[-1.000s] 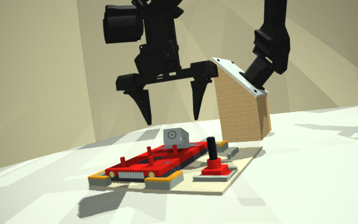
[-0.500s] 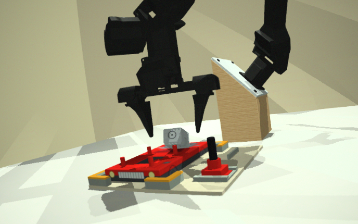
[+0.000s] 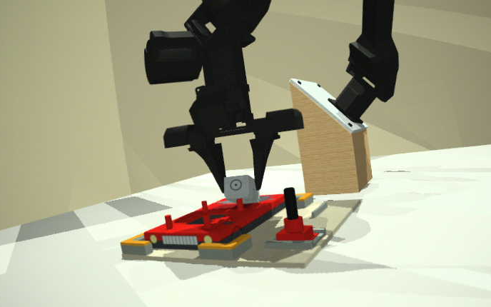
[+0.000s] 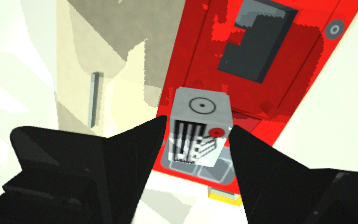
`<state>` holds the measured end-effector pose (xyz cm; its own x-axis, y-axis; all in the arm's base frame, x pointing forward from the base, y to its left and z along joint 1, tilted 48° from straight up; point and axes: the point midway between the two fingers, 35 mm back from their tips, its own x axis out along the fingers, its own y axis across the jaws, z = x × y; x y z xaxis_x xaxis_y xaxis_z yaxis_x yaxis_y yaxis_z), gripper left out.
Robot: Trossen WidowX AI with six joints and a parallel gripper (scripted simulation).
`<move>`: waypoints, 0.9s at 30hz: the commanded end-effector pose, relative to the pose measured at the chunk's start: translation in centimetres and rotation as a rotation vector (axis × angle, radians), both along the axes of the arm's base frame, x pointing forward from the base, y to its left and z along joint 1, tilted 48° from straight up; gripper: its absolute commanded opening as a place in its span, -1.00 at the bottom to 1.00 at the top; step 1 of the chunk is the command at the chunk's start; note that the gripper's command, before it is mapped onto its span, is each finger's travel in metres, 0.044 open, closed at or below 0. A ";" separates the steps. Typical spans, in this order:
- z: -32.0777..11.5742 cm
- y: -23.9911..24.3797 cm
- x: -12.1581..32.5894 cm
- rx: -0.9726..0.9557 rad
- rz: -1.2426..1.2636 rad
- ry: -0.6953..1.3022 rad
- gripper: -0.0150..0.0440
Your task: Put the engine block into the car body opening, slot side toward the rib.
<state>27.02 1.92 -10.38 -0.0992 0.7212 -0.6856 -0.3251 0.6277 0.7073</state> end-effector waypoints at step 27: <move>3.1 -3.9 1.0 -0.006 -0.008 0.004 -0.49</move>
